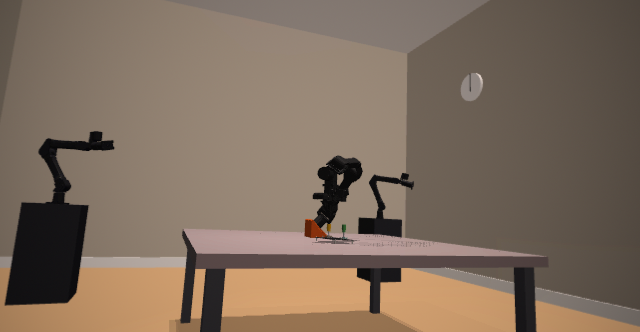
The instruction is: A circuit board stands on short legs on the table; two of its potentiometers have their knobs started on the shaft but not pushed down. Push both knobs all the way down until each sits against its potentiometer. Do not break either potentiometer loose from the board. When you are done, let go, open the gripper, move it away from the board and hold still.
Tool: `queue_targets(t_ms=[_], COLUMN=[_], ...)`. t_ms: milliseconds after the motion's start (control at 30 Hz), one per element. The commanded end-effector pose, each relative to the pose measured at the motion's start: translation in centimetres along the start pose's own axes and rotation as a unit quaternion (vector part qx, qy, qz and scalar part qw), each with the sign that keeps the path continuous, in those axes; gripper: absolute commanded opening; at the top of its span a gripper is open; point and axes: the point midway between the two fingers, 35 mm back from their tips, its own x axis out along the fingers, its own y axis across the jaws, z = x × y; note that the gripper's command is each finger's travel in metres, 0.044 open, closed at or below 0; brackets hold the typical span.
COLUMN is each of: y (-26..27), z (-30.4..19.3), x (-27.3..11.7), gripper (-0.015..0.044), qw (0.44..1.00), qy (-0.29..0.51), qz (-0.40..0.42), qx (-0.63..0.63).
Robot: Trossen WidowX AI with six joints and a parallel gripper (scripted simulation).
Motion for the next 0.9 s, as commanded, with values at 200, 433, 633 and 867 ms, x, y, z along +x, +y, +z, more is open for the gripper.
queue_targets(t_ms=[200, 433, 633, 867], y=[0.1, 0.1, 0.1, 0.1], z=[0.0, 0.1, 0.1, 0.1], x=[1.2, 2.3, 2.7, 2.8], gripper=[0.0000, 0.0000, 0.0000, 0.0000], qw=[1.000, 1.000, 1.000, 1.000], qy=[-0.001, -0.002, -0.002, -0.002], qz=[0.003, 0.003, 0.003, 0.003], qx=[0.001, 0.000, 0.000, 0.000])
